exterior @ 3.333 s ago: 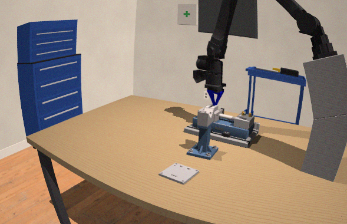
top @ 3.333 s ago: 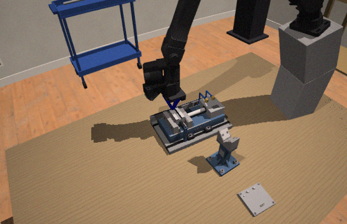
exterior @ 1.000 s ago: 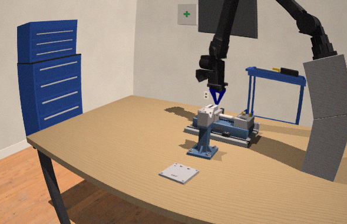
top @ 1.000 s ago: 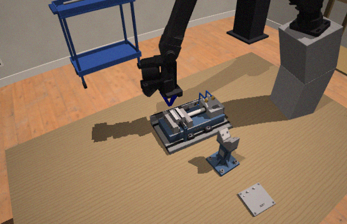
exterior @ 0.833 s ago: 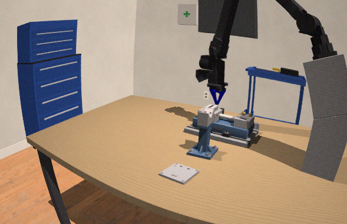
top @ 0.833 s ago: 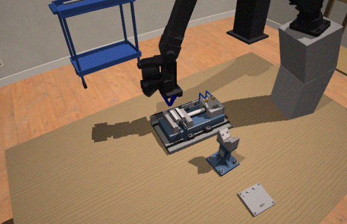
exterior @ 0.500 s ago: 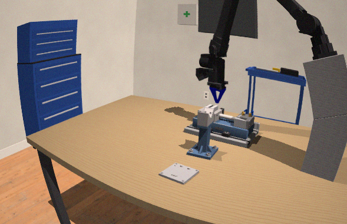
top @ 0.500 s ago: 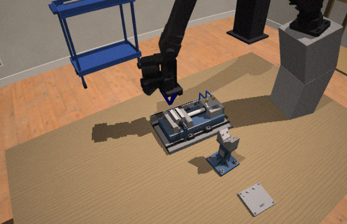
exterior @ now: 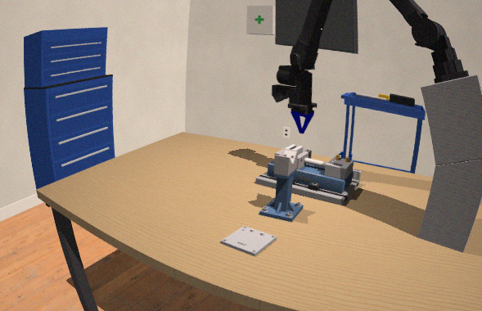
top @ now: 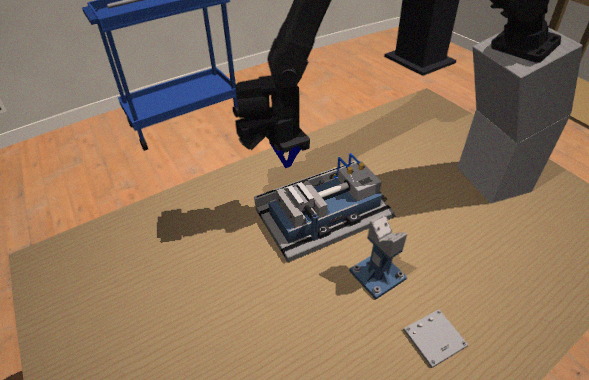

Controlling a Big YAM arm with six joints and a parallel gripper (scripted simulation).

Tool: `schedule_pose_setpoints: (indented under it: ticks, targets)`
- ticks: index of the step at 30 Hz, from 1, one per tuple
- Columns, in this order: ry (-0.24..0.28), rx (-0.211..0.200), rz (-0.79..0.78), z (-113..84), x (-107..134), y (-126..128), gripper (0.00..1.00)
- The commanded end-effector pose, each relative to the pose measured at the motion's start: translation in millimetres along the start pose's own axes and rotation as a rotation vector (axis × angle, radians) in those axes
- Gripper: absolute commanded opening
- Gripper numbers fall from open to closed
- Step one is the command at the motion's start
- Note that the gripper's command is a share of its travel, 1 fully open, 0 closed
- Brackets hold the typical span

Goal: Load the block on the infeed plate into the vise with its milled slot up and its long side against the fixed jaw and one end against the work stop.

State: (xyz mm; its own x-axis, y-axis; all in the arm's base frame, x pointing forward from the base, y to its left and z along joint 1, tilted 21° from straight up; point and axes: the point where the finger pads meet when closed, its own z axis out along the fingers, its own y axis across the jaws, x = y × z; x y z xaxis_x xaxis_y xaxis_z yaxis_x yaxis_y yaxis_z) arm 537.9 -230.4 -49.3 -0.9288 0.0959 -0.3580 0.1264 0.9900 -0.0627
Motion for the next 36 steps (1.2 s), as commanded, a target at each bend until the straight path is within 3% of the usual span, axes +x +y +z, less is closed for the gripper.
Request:
schedule_pose_setpoints:
  ticks: [1, 12, 30, 36]
  targets:
    - [-0.012, 0.004, 0.002, -21.9, -2.9, -8.7, 0.0]
    - [-0.012, 0.005, 0.003, -33.8, -2.7, -8.6, 0.0]
    - [-0.019, 0.007, 0.004, -36.0, -6.9, -9.9, 0.0]
    - [-0.024, 0.0, 0.092, -34.3, -7.2, 6.4, 0.0]
